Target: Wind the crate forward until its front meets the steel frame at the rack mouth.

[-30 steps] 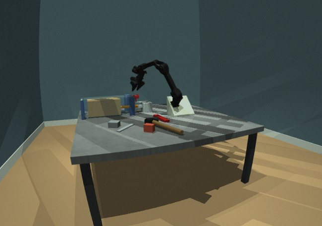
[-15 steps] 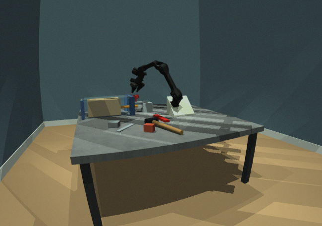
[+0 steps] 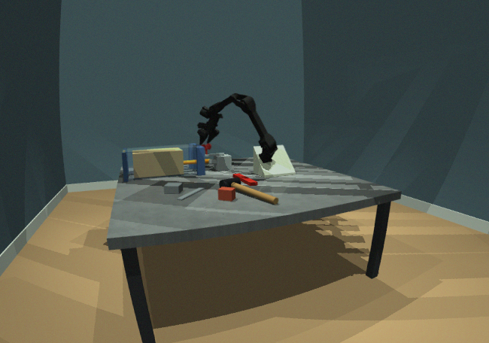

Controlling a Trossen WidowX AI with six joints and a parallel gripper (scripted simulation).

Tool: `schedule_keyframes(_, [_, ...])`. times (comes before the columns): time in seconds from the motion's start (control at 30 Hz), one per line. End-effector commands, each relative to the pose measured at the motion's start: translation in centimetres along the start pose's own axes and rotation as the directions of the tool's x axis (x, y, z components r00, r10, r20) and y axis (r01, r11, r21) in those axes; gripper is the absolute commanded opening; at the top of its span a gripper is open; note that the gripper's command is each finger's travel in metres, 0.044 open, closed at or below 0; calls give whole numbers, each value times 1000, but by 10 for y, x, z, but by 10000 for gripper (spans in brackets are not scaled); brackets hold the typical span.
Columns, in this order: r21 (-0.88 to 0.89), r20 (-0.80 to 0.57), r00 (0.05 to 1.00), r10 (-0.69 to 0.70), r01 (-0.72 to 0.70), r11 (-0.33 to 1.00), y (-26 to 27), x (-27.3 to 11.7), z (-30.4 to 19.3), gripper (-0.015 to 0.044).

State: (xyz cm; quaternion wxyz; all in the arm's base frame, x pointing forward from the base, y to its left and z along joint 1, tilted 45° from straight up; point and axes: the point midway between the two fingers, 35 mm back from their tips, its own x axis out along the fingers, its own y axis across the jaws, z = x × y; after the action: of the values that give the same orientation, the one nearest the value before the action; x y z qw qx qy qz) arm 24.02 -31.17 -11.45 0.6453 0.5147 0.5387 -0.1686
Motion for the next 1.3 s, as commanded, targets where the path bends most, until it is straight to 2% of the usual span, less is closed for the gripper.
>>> schedule_keyframes(0.0, [10,-12,1000,7,-7,1000,0,9,-7,440])
schedule_keyframes(0.5, [10,-13,1000,8,-7,1000,0,29,-19,440])
schedule_keyframes(1.27, [10,-13,1000,8,-7,1000,0,29,-19,440])
